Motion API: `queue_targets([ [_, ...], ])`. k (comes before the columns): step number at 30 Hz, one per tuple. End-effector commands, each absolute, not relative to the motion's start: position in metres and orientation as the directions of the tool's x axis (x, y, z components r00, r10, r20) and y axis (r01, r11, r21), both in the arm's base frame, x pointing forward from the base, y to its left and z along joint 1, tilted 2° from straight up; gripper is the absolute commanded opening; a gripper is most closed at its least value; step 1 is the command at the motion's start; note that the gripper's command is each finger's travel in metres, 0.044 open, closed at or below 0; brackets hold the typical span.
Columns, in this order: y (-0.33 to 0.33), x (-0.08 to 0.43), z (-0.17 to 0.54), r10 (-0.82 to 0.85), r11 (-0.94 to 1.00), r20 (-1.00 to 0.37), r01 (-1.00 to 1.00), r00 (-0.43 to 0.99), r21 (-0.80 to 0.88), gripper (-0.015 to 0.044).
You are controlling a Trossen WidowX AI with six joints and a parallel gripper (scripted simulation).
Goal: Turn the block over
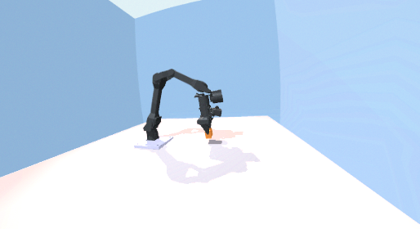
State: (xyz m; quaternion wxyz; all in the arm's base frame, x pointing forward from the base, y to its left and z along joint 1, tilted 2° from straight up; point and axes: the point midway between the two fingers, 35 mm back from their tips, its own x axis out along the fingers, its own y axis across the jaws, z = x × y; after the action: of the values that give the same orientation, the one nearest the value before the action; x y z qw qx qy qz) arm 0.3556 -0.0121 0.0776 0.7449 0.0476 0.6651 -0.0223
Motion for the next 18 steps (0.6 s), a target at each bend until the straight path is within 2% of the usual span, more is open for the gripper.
queue_targets([
  [1,-0.0123,0.355,0.0762,0.021,0.994,-0.985,0.101,0.169,0.038,0.0],
  [18,-0.0118,0.3528,0.0708,-0.008,0.994,-0.909,0.102,0.416,0.038,0.0],
])
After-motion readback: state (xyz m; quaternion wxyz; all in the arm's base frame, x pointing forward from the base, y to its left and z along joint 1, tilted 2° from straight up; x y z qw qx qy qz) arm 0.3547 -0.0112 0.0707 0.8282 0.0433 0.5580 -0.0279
